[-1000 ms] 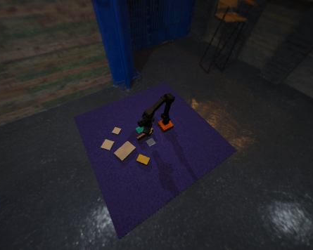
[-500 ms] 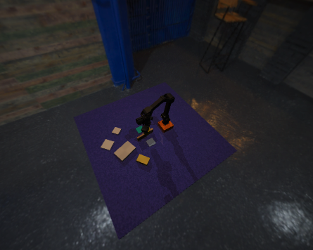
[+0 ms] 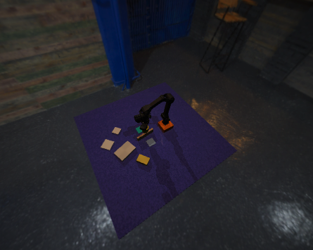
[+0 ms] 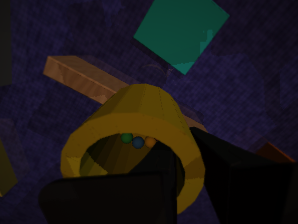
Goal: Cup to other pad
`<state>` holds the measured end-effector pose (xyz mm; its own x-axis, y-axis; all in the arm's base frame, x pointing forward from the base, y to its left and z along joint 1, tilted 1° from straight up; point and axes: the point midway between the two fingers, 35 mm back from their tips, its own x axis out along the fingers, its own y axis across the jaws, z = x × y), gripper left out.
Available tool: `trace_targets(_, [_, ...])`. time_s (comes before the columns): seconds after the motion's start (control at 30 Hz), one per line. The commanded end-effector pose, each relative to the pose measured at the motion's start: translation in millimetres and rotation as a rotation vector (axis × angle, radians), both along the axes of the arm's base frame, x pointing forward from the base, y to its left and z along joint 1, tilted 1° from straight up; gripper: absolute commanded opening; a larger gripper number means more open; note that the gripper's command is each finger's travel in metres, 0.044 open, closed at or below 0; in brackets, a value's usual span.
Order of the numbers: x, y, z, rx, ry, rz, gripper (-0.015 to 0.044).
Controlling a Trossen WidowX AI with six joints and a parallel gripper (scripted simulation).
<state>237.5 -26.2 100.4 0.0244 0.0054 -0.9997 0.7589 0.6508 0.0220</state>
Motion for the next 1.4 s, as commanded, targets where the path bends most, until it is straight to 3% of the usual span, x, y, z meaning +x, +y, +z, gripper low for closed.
trace_targets(0.0, [2.4,-8.0,0.6,0.001,-0.001,0.002,0.0000])
trace_targets(1.37, [9.3,-85.8,4.9,-0.006,-0.002,0.002,0.0000])
